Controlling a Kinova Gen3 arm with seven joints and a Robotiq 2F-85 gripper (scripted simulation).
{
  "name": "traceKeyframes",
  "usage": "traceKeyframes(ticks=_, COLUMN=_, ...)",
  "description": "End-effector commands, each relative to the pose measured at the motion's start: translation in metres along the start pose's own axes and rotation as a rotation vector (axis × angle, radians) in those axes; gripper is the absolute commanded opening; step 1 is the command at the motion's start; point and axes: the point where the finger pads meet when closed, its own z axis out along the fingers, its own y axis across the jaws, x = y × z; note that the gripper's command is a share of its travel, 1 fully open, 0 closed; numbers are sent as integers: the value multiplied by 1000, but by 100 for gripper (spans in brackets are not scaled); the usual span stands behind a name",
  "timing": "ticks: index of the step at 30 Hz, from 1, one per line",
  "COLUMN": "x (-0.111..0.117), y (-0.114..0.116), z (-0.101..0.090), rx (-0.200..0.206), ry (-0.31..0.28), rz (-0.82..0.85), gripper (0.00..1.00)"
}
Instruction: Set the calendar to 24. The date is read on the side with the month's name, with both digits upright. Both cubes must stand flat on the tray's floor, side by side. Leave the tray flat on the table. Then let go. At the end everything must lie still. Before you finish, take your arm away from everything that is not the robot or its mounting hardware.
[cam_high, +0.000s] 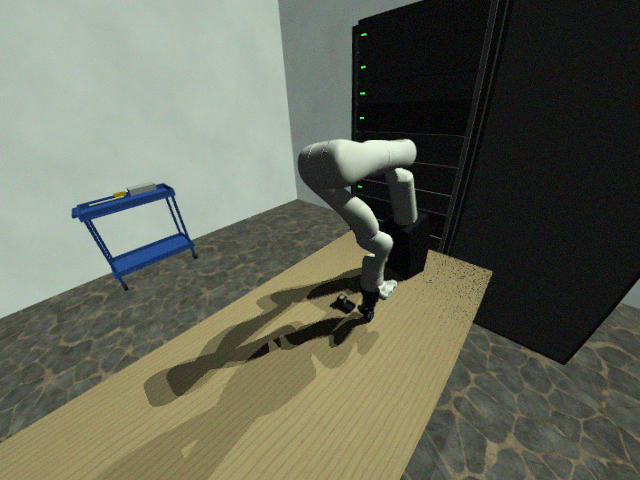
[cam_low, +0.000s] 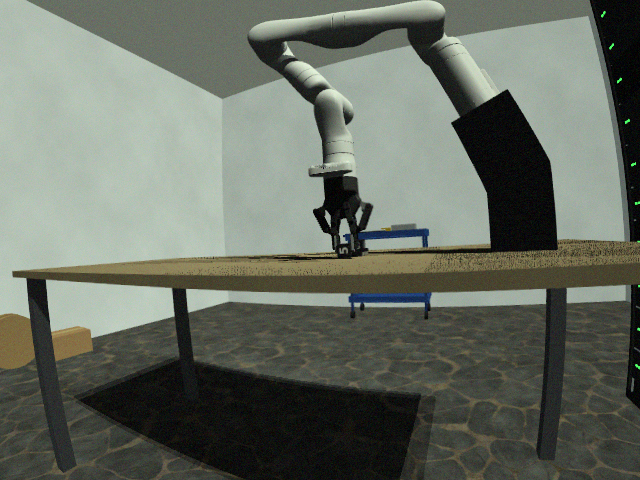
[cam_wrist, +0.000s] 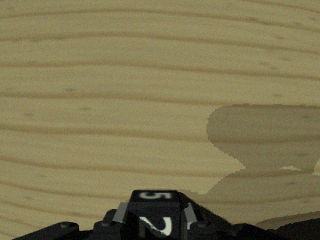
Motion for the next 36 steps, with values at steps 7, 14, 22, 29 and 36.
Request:
traceKeyframes(ticks=7, x=0, y=0, z=0, rx=-5, ry=2, rz=-6, gripper=26)
traceKeyframes(ticks=14, x=0, y=0, z=0, rx=-5, ry=2, rz=-6, gripper=26)
traceKeyframes(ticks=22, x=0, y=4, z=0, rx=-9, ry=2, rz=-5, gripper=26)
traceKeyframes(ticks=29, x=0, y=6, z=0, rx=-11, ry=3, rz=-5, gripper=26)
traceKeyframes(ticks=36, x=0, y=6, z=0, rx=-10, ry=2, rz=-5, gripper=26)
